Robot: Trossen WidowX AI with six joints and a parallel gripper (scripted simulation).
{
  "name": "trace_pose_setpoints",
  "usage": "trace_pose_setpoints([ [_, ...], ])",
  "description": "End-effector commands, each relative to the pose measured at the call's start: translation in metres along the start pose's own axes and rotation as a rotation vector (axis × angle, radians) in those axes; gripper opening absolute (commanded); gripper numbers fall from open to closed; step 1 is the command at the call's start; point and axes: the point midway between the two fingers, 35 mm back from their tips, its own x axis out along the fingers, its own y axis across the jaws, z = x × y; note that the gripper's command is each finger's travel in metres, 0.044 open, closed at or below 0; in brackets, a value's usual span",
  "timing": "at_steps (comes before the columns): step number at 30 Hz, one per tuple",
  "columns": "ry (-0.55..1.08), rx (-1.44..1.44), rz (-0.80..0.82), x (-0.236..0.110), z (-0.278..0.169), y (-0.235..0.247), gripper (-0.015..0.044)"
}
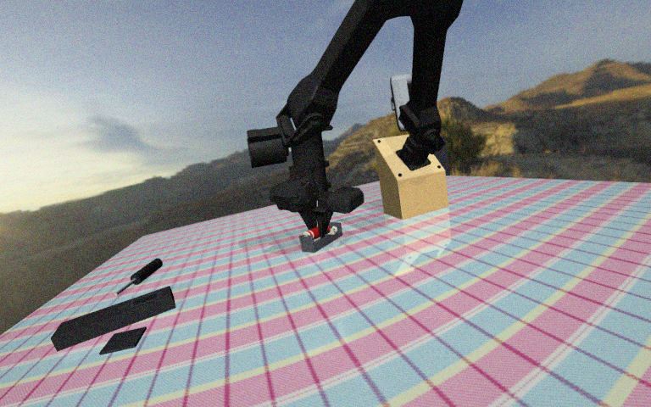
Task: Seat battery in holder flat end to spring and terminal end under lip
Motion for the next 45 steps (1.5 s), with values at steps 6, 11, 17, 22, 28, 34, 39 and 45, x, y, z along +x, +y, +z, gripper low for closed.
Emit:
trace_pose_setpoints([
  [6,0.105,0.0,-0.003,0.0053,-0.0035,0.0099,0.0061],
  [11,0.144,0.004,-0.023,0.0056,-0.0033,0.0105,0.0061],
  [17,0.174,0.009,-0.043,0.0058,-0.0034,0.0109,0.0061],
  [22,0.193,0.012,-0.056,0.0062,-0.0032,0.0113,0.0061],
  [28,0.213,0.017,-0.072,0.0075,-0.0029,0.0119,0.0061],
  [34,0.223,0.019,-0.079,0.0078,-0.003,0.012,0.0061],
  [39,0.246,0.023,-0.093,0.0088,-0.0023,0.0125,0.0061],
  [45,0.265,0.027,-0.108,0.009,-0.0016,0.0129,0.0061],
])
